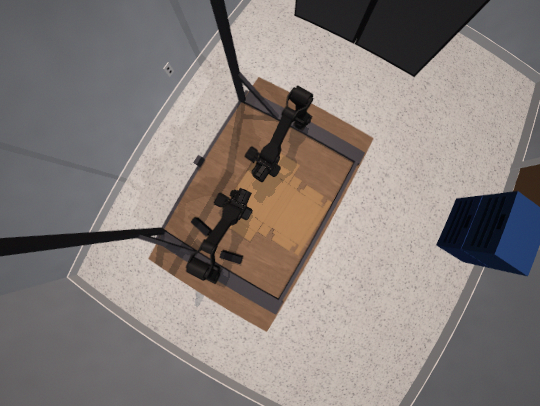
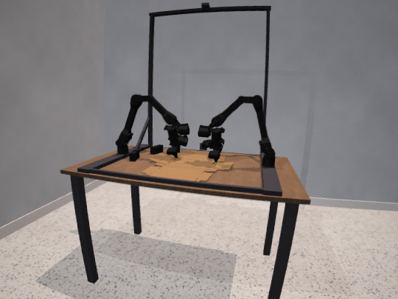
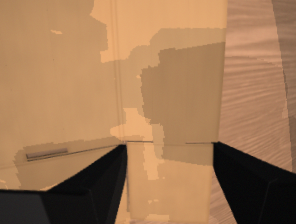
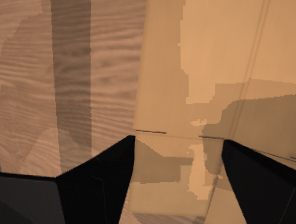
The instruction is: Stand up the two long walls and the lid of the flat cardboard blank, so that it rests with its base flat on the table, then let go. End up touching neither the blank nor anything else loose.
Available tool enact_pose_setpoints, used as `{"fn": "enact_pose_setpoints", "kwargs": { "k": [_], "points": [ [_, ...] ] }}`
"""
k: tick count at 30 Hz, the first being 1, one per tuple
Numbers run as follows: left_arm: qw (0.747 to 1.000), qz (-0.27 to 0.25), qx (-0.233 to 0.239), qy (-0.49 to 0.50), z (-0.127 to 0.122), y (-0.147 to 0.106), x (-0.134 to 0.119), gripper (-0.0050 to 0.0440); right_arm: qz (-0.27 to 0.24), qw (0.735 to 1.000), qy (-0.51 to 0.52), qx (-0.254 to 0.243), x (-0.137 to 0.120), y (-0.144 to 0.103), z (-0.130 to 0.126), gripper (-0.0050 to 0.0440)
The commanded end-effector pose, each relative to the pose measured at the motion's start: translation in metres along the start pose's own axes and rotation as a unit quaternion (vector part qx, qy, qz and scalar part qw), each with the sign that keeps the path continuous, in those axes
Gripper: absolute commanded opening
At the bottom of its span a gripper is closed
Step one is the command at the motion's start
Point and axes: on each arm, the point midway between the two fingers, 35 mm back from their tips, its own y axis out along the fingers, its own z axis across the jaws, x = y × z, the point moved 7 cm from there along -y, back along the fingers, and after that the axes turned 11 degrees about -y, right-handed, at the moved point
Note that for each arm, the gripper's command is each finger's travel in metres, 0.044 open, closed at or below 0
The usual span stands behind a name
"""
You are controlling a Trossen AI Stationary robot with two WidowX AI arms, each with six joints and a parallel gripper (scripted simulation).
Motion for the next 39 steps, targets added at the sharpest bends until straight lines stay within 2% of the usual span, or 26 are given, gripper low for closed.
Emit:
{"fn": "enact_pose_setpoints", "kwargs": {
  "k": [1, 18, 24, 36, 39],
  "points": [
    [1.000, 0.005, 0.012, -0.008, 0.009, 0.013, 0.004, 0.0251, 0.018, 1.000, 0.008, -0.011, -0.003, 0.017, -0.011, 0.0251],
    [1.000, 0.005, 0.012, -0.008, 0.009, 0.013, 0.004, 0.0251, 0.018, 1.000, 0.007, -0.011, -0.003, 0.016, -0.011, 0.0251],
    [0.999, 0.019, -0.044, -0.008, 0.022, 0.014, 0.007, 0.0251, 0.003, 0.999, 0.008, 0.046, -0.007, 0.016, -0.023, 0.0251],
    [0.999, 0.020, -0.050, -0.009, 0.022, 0.014, 0.008, 0.0251, 0.003, 0.999, 0.007, 0.047, -0.007, 0.015, -0.023, 0.0251],
    [0.999, 0.020, -0.050, -0.009, 0.017, 0.012, 0.007, 0.0323, 0.003, 0.999, 0.007, 0.047, -0.006, 0.013, -0.018, 0.0323]
  ]
}}
